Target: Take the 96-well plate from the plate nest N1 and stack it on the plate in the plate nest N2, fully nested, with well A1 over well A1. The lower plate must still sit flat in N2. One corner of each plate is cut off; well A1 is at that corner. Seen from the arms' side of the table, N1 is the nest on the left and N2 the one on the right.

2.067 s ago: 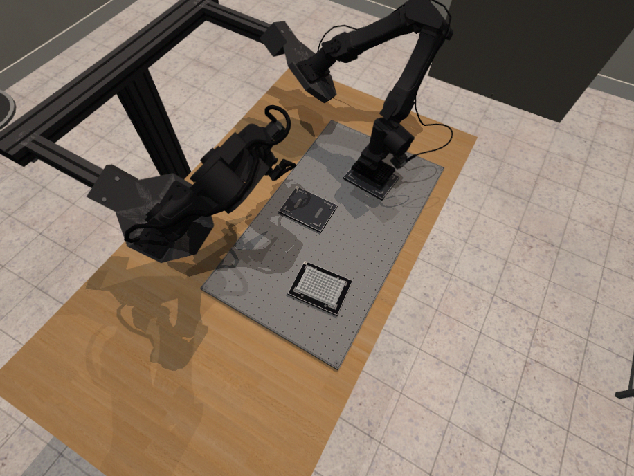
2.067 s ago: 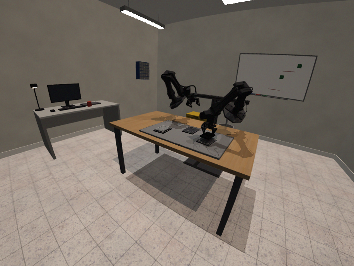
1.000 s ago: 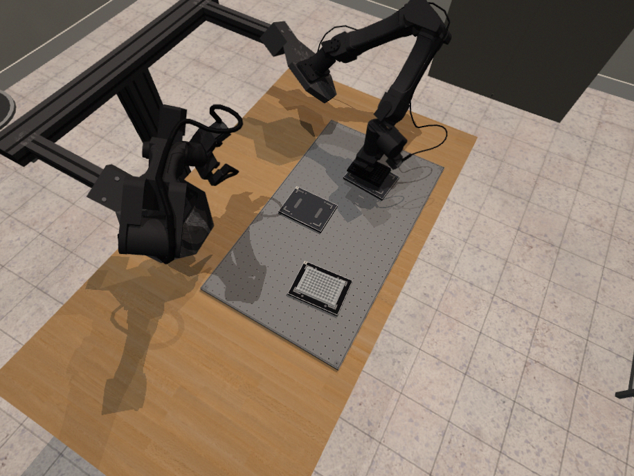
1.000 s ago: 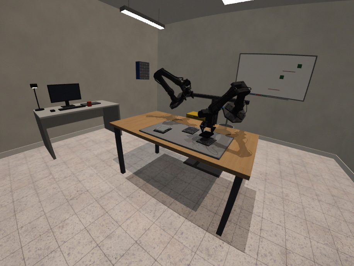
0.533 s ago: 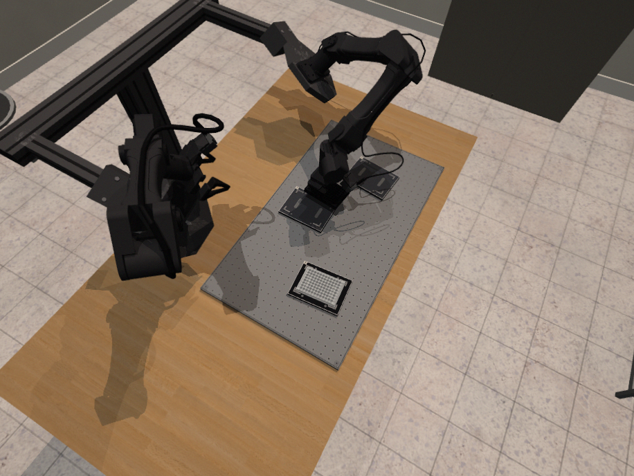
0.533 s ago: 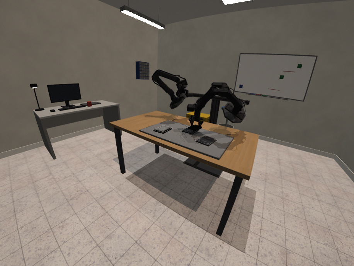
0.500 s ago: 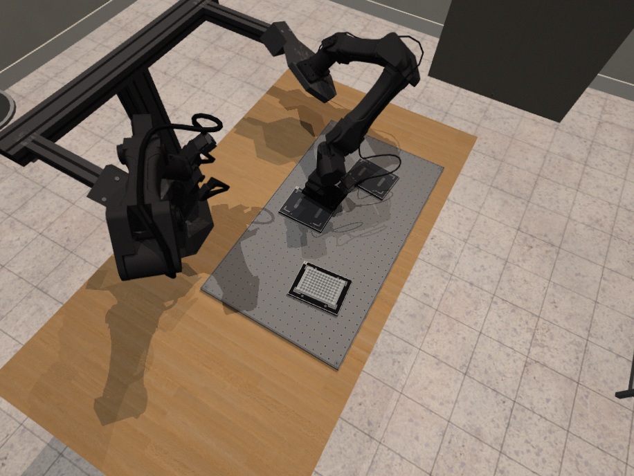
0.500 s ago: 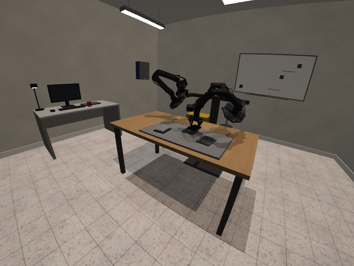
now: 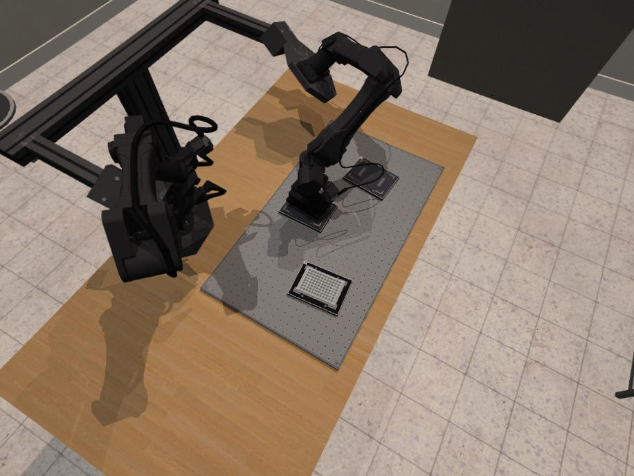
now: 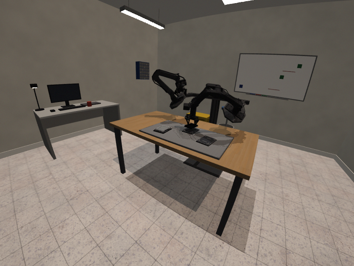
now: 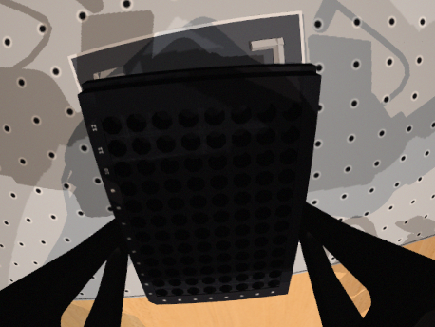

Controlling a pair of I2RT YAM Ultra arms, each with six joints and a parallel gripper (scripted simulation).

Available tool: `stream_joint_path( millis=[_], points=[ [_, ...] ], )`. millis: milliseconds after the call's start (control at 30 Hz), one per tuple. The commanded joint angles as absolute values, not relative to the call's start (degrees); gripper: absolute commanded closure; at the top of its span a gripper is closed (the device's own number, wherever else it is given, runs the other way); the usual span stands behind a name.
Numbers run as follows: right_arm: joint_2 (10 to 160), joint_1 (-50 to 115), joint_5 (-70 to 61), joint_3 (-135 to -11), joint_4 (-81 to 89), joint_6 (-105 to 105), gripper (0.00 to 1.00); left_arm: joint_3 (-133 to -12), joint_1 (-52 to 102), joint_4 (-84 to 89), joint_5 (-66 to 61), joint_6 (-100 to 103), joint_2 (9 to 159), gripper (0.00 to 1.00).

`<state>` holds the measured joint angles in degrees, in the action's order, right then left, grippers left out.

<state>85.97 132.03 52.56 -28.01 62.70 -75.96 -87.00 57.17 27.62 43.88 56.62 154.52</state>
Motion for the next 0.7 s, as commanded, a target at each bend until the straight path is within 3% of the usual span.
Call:
stream_joint_path(
  millis=[0,667],
  points=[
    [86.7,132.7,53.0,-29.9,64.3,-77.4,0.00,-88.5,58.6,30.1,44.4,60.4,155.4,0.21],
    [86.7,132.8,53.0,-29.9,64.4,-77.5,0.00,-88.9,57.5,27.3,44.2,63.1,157.6,0.21]
  ],
)
